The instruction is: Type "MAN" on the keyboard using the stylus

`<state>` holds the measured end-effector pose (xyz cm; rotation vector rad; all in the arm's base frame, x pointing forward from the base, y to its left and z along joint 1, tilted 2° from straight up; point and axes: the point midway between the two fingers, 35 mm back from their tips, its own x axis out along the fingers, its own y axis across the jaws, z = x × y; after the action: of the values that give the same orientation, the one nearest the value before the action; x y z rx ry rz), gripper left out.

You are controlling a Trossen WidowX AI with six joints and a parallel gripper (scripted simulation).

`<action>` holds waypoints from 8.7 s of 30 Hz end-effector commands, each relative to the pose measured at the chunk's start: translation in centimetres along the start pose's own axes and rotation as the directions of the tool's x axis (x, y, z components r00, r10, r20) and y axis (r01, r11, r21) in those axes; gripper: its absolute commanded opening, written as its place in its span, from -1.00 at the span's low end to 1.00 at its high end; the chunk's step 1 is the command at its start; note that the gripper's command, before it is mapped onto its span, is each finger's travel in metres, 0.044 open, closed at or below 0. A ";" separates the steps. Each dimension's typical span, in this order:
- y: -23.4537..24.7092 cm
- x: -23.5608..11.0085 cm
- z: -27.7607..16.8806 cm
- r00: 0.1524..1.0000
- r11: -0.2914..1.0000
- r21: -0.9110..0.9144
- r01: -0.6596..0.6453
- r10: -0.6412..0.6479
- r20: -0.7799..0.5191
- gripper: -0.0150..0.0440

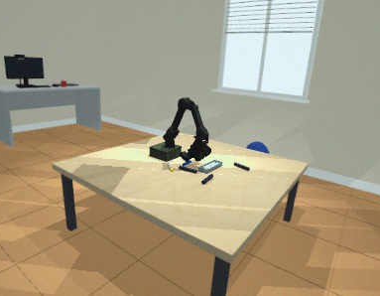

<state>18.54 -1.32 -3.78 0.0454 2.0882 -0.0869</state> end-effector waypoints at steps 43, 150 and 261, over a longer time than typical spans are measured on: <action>0.0 -3.2 -1.5 1.000 1.000 -0.005 0.002 -0.002 0.011 -0.43; -1.6 -2.4 -0.8 0.780 -0.125 -0.855 0.504 0.491 0.388 0.02; 0.8 -9.3 1.9 0.686 0.645 -0.726 -0.240 0.641 0.343 -0.49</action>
<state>24.09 -0.86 3.05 0.0388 1.2907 0.9023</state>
